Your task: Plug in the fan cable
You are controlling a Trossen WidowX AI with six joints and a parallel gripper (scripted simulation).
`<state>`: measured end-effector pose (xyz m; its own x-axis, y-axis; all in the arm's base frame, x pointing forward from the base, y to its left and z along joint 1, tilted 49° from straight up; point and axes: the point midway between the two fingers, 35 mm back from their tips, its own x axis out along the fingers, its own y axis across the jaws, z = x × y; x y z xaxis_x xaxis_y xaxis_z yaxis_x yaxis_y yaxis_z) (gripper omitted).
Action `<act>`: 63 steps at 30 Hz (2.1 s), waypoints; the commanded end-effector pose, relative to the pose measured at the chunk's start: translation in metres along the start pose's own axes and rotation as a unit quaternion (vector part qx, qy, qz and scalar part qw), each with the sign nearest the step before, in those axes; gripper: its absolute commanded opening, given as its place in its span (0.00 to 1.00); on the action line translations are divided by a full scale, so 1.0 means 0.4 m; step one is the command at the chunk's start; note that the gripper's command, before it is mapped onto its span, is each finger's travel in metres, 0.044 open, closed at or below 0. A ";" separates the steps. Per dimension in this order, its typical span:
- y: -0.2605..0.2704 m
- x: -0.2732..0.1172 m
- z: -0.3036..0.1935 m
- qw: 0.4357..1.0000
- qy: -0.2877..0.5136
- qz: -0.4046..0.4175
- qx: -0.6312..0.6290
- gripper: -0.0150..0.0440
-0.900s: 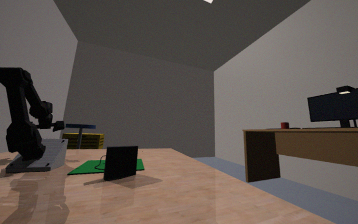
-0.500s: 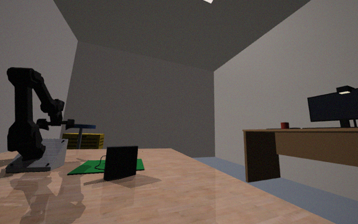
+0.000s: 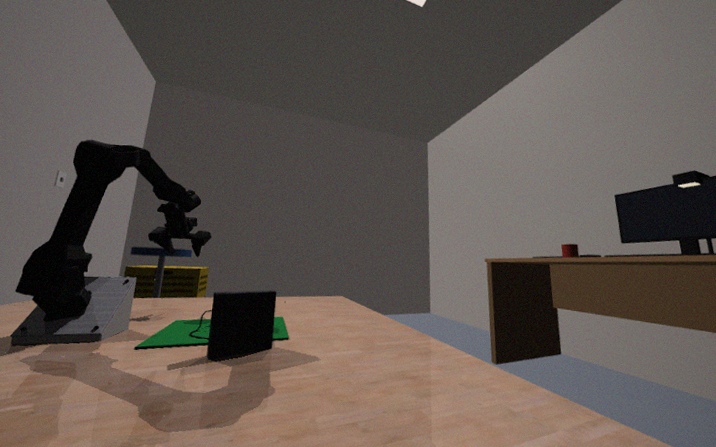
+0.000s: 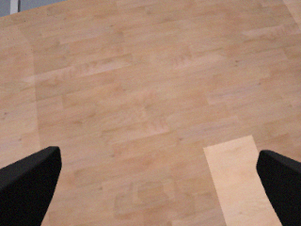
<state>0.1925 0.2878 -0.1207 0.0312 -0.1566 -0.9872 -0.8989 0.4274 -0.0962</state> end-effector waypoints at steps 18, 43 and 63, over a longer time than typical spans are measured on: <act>-0.620 -0.282 -0.394 0.926 0.327 -0.095 0.164 1.00; -0.641 -0.080 -0.563 0.925 0.328 -0.097 0.164 1.00; -0.647 -0.018 -0.615 0.925 0.328 -0.097 0.164 1.00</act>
<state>0.3187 -0.0379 -0.0548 -0.1934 -0.7155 -0.6713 -0.7127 0.5727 -0.4050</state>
